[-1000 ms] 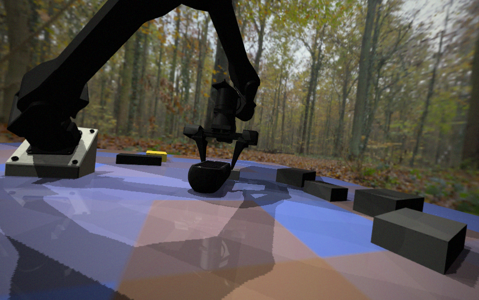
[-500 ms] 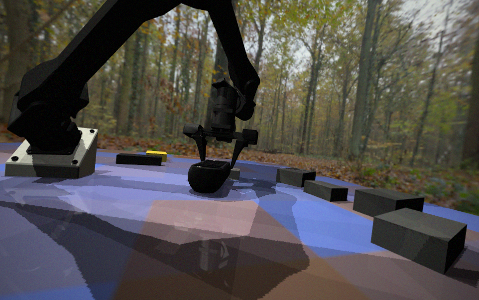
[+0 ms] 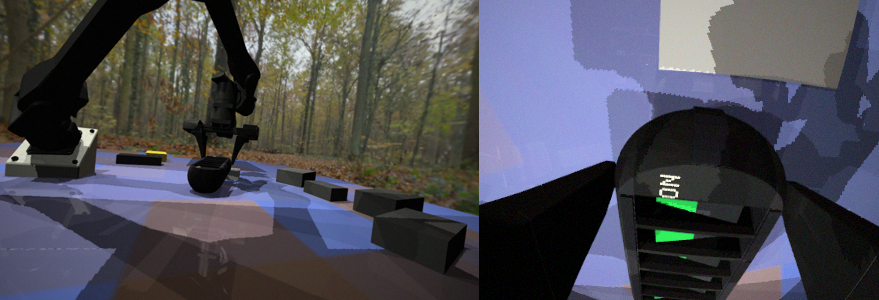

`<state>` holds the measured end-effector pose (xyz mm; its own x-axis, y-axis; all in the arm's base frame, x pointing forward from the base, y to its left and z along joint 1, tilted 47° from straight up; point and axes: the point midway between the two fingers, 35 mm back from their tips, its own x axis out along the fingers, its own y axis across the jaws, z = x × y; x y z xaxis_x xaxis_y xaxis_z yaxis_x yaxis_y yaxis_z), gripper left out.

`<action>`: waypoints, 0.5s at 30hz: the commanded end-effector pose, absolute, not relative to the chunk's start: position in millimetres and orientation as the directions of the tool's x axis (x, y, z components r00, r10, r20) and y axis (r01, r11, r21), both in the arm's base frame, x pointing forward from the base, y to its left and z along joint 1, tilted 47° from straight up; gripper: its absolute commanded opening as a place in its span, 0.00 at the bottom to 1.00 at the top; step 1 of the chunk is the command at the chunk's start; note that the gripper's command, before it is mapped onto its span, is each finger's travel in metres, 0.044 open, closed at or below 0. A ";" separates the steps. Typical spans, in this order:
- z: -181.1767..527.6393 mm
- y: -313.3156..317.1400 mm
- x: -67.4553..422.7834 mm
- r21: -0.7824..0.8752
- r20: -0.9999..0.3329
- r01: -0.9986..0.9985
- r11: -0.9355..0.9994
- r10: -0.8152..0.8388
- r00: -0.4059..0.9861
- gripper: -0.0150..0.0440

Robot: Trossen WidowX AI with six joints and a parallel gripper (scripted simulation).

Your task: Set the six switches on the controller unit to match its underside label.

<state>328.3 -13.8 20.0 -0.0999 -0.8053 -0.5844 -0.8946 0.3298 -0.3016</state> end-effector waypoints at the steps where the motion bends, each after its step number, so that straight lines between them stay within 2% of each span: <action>1: 25.1 -12.6 326.7 -0.294 -0.591 -0.898 0.327 -0.801 -0.098 0.82; 15: 35.8 -9.1 324.5 -0.294 -0.613 -0.898 0.327 -0.785 -0.085 0.82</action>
